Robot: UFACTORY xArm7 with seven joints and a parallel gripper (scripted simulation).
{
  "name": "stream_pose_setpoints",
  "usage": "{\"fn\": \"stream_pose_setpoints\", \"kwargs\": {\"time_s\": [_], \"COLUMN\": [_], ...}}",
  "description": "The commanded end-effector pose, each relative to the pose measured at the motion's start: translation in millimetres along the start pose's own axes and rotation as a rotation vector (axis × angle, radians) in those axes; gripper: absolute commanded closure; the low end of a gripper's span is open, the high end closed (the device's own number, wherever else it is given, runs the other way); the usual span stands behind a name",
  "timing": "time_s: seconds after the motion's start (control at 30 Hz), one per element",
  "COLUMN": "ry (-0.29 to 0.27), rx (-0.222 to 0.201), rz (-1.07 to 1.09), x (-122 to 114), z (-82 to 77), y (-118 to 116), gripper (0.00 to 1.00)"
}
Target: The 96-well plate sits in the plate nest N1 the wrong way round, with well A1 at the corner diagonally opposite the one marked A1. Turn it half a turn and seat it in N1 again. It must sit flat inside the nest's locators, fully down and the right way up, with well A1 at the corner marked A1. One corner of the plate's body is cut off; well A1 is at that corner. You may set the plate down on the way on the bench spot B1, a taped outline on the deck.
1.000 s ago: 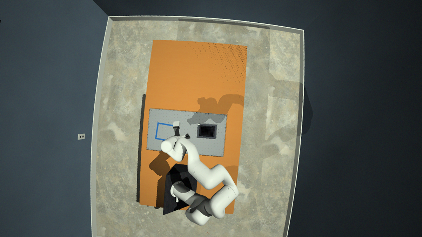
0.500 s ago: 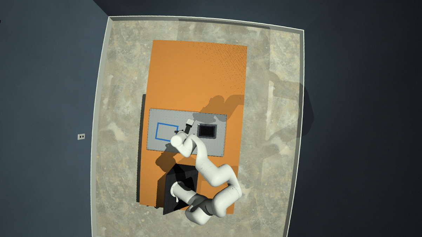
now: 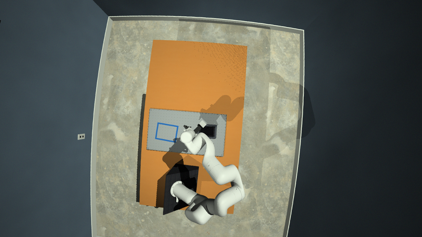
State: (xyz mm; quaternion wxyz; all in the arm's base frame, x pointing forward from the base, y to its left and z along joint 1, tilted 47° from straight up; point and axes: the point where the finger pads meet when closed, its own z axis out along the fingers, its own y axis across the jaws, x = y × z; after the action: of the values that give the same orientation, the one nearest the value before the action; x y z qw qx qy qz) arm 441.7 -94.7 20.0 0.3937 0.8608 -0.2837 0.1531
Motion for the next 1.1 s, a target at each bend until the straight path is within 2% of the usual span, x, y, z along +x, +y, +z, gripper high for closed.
{"fn": "stream_pose_setpoints", "kwargs": {"time_s": [0.0,0.43,0.57,0.9,1.07], "ry": [-0.002,-0.045,-0.049,-0.071,-0.072], "rx": [0.008,0.002,0.0,-0.017,-0.018], "rz": [0.089,0.509,0.561,0.864,0.882], "x": [7,40,43,64,65], "z": [4.0,34.5,37.5,59.9,60.6], "y": [3,37,40,69,70], "gripper": [0.0,0.0,0.0,0.0,0.0]}}
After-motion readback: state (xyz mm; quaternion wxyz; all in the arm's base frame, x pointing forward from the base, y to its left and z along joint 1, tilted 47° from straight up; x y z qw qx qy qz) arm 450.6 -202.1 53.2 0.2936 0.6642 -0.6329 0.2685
